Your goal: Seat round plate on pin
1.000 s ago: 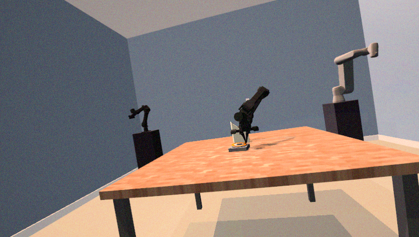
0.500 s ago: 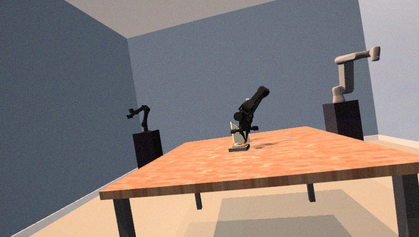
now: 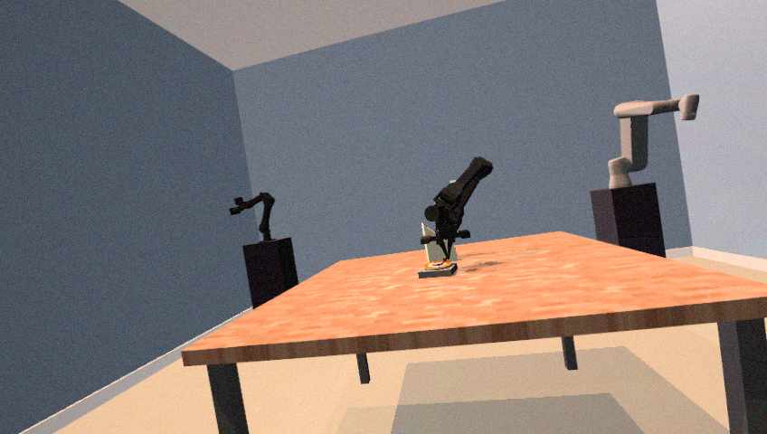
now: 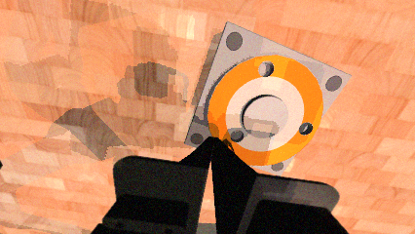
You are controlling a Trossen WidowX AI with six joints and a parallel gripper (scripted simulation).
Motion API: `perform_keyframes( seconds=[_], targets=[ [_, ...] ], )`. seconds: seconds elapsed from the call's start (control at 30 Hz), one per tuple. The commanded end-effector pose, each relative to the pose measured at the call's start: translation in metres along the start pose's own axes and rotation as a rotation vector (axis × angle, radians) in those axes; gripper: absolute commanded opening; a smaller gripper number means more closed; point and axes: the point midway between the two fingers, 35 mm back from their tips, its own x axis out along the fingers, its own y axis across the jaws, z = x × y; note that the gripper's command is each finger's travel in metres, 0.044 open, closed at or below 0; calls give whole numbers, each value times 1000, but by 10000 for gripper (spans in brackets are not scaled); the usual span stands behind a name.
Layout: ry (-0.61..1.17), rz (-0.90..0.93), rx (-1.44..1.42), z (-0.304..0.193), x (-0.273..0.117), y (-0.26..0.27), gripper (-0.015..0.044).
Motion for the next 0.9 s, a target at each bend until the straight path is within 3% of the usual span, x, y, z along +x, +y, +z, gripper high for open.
perform_keyframes(
  seconds=[0.0, 0.87],
  targets=[
    [4, -4, -5, -7, 0, -4, 0],
    [5, -6, -5, -20, 1, -23, 0]
  ],
)
